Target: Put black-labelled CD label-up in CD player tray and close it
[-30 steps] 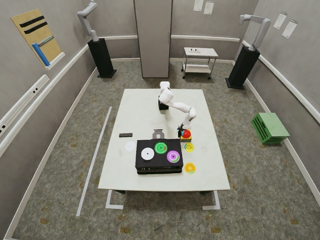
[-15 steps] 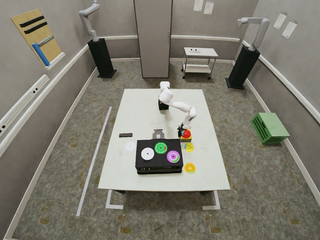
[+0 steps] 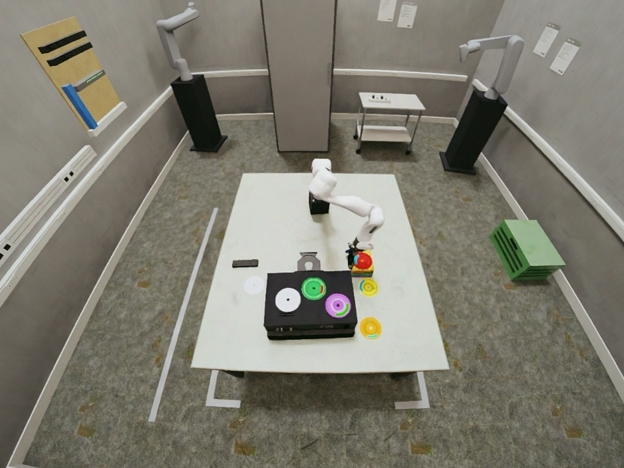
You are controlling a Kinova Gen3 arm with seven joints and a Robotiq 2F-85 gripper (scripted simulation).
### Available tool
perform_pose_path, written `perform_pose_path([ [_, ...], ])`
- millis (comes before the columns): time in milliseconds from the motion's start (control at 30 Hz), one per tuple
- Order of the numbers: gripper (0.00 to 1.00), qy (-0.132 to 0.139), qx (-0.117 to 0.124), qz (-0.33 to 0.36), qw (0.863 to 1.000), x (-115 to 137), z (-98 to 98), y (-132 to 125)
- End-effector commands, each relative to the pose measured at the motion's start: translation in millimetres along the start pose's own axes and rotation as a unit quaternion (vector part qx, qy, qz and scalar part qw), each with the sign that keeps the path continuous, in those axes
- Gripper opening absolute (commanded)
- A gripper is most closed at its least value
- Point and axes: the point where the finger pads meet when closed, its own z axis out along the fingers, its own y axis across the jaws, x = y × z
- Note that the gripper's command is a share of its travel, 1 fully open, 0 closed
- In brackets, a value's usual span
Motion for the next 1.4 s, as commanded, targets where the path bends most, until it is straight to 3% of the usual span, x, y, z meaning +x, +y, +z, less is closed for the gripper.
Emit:
perform_pose_path([
  [0,0.11,0.003,0.000,0.001,1.000,2.1,-5.8,1.7],
  [1367,0.11,0.003,0.000,0.001,1.000,1.6,-90.3,17.2],
])
